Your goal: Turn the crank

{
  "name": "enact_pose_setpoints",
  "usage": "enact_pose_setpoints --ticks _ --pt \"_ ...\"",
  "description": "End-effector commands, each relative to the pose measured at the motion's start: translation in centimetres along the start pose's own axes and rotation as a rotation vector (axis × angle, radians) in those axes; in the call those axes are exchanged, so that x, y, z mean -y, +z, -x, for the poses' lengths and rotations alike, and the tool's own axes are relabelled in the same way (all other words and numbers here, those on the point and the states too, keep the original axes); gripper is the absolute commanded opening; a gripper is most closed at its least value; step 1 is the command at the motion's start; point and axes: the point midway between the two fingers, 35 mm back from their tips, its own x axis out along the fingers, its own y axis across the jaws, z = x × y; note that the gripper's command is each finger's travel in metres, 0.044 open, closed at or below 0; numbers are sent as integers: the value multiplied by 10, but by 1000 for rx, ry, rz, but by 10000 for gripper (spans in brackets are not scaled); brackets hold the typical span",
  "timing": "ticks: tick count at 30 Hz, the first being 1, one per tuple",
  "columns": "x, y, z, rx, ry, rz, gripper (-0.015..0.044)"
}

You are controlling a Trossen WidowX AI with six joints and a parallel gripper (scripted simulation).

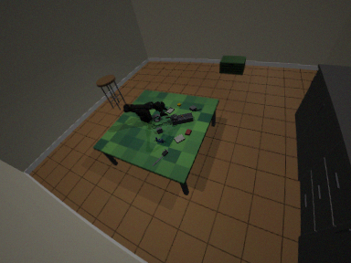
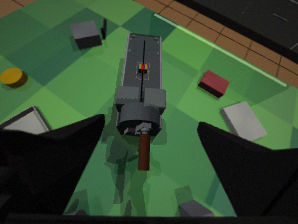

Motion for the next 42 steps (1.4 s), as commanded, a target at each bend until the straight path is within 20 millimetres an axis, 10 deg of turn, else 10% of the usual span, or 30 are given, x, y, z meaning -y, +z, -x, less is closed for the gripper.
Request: enact_pose_setpoints --ticks 1,42 --pt "-1 -11 -6 -1 8 9 440" --pt "0 -67 -62 -2 6 11 440"
